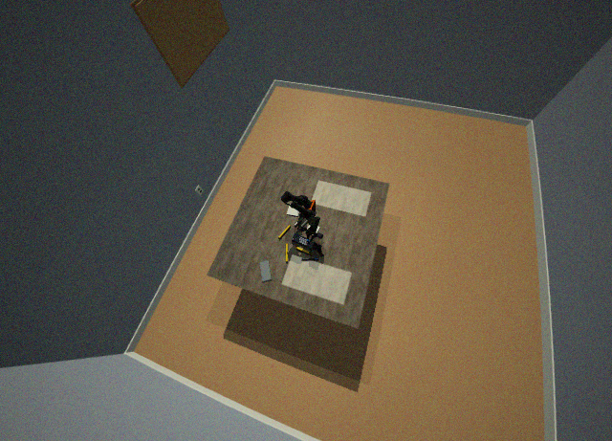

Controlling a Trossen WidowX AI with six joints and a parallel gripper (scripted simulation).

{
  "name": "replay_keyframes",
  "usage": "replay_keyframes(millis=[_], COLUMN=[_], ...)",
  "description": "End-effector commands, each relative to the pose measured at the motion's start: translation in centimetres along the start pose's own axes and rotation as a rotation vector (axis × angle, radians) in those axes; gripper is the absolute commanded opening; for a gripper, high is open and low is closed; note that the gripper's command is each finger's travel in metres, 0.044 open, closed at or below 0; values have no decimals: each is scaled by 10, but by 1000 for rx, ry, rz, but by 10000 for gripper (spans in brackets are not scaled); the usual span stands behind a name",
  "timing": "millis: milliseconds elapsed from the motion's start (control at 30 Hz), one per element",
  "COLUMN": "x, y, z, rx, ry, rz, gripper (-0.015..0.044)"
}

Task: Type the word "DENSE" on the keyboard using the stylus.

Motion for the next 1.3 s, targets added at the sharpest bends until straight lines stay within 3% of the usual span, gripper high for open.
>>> replay_keyframes(millis=[0,367,933,1033,1267], x=[0,-3,15,16,21], y=[0,2,-6,-7,-11], z=[-2,-36,-38,-37,-36], rx=[0,7,8,8,7], ry=[0,0,1,1,1], rz=[0,1,0,0,1], gripper=[12,0,0,79,81])
Point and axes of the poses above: the point midway between the two fingers, 35 mm back from their tips, its own y axis back along the fingers, its own z axis across the jaws, x = y × z, the point moved 9 cm from there along y, back along the fingers, and after that the axes turned 2 degrees about y, right-handed, at the moved point
